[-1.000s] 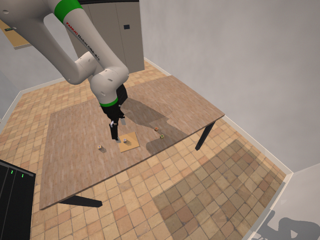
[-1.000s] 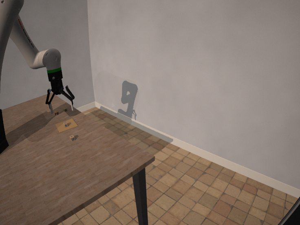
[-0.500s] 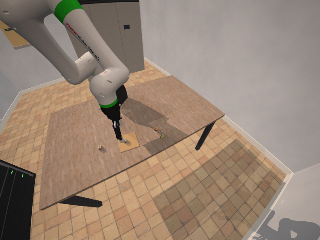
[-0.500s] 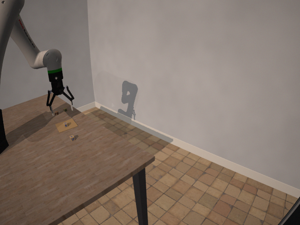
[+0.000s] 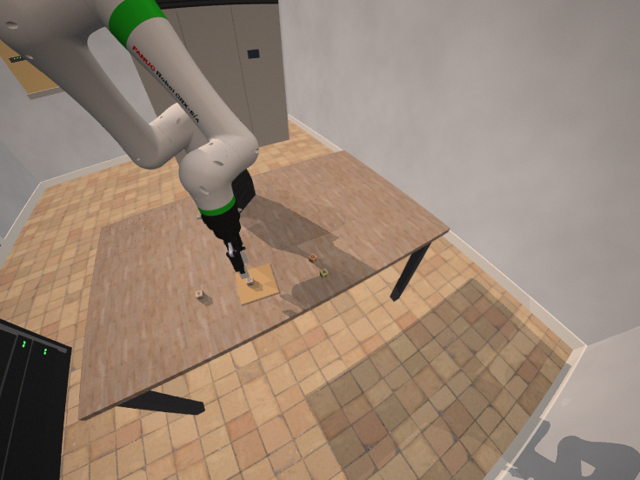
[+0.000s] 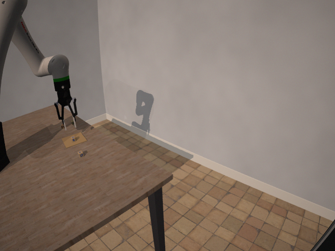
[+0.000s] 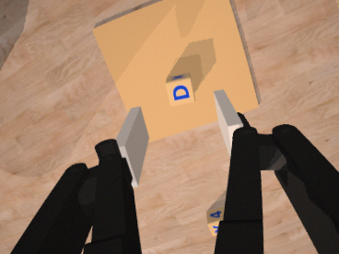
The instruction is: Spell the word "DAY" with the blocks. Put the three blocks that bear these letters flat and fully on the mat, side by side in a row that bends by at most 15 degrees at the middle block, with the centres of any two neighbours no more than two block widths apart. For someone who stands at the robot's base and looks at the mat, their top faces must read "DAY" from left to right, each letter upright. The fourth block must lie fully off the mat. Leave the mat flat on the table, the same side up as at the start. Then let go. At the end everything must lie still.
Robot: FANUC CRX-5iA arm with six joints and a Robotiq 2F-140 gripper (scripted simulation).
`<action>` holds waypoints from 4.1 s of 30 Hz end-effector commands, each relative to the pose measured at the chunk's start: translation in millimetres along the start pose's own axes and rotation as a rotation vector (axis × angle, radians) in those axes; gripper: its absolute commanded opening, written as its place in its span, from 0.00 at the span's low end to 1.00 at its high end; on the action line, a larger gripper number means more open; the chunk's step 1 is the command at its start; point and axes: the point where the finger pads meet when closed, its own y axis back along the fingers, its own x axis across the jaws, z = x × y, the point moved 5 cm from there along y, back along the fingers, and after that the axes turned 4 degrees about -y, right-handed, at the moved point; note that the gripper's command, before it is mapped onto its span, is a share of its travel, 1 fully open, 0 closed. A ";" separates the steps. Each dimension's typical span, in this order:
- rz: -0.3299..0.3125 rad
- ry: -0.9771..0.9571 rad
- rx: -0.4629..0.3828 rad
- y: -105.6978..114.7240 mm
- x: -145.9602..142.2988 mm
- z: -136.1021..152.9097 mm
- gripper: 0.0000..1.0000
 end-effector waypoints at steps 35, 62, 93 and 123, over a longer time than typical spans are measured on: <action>0.000 0.000 0.000 -6.3 0.3 0.0 0.37; 0.000 0.000 0.000 -39.6 0.6 0.2 0.37; 0.000 0.000 0.000 -51.6 0.8 0.3 0.37; 0.000 0.000 0.000 -84.0 0.8 0.3 0.37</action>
